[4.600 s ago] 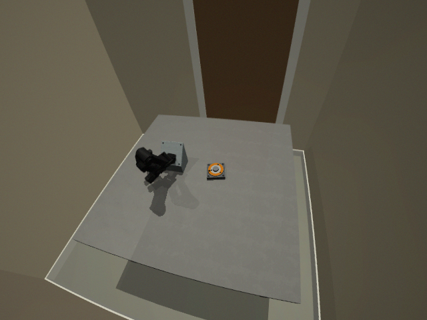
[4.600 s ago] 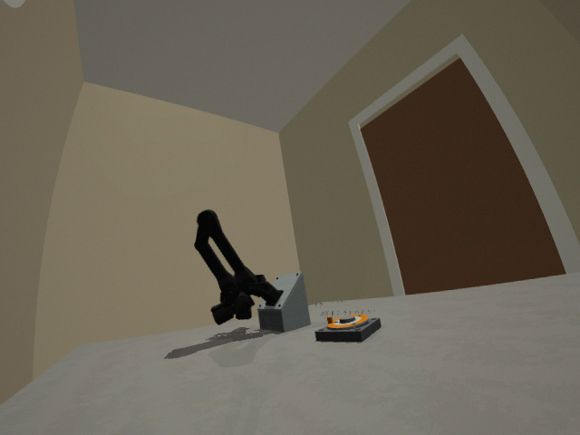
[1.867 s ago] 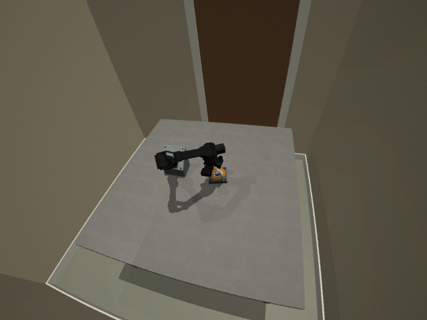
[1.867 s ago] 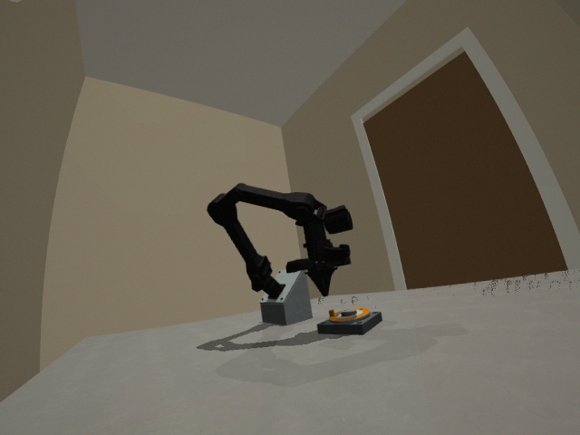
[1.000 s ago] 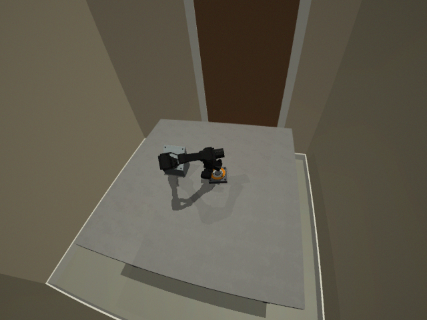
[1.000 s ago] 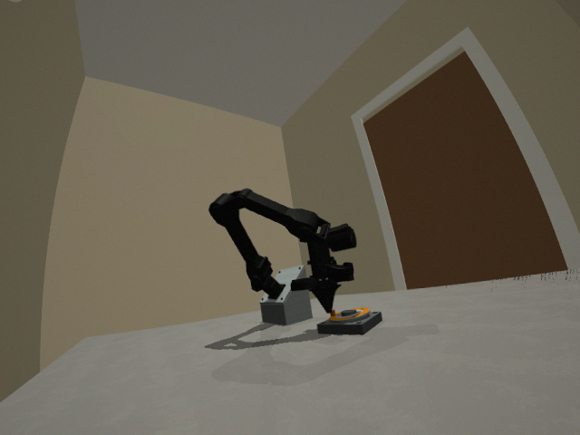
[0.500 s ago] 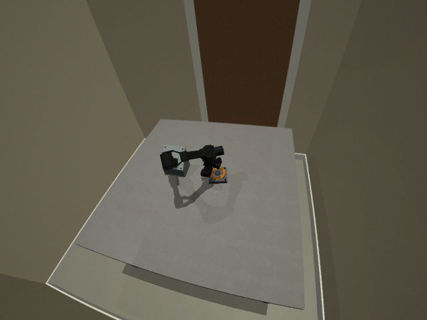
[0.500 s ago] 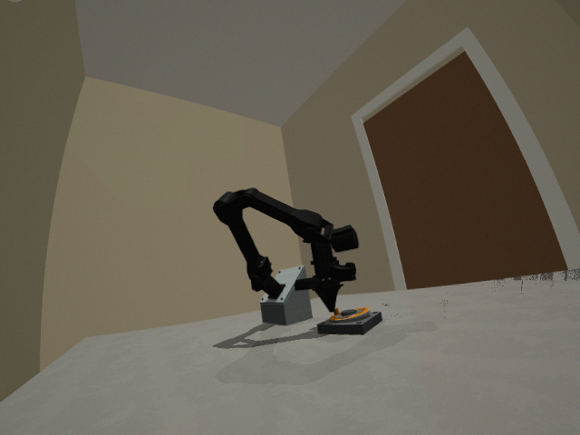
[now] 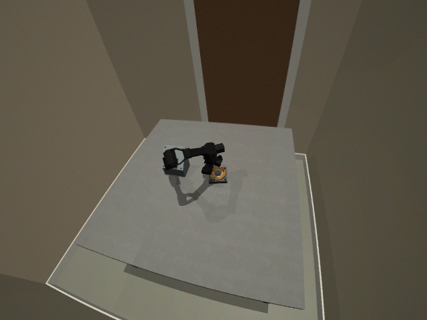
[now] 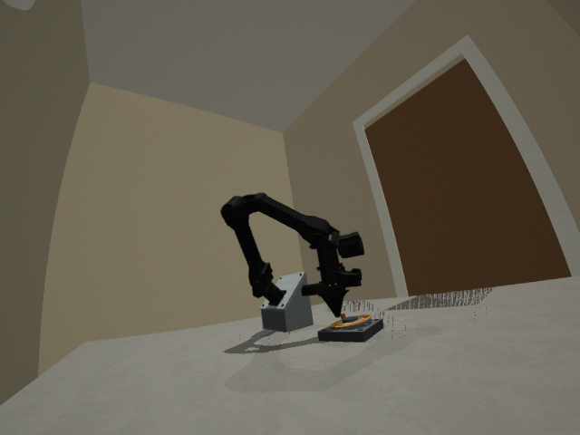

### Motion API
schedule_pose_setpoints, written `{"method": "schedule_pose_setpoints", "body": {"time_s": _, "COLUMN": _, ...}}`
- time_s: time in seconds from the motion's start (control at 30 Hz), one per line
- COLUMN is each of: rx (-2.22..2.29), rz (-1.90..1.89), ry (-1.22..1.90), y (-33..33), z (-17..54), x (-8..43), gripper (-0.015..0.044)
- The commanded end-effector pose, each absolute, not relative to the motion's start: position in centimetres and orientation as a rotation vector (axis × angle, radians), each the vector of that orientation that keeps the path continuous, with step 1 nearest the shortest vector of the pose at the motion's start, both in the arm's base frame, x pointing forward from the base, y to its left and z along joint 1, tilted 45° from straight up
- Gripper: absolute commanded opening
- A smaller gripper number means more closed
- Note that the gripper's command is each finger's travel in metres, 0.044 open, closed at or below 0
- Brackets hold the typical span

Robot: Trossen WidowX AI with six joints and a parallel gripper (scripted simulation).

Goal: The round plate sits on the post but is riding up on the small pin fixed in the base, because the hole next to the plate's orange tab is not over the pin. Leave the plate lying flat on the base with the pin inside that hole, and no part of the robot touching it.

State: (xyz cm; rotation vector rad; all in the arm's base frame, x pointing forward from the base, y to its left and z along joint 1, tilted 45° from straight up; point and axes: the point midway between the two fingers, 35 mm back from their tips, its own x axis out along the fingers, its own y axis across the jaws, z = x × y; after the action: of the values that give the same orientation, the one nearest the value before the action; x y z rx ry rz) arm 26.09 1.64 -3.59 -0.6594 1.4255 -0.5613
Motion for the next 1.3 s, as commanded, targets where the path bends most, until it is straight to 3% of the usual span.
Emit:
{"method": "schedule_pose_setpoints", "body": {"time_s": 0.0, "rx": -0.654, "rz": -0.562, "ry": 1.428, "y": 2.1, "z": -4.1, "x": 26.2, "gripper": 0.0000}}
{"method": "schedule_pose_setpoints", "body": {"time_s": 1.27, "rx": -0.652, "rz": -0.561, "ry": 1.427, "y": 4.6, "z": -5.7, "x": 28.3, "gripper": 0.0000}}
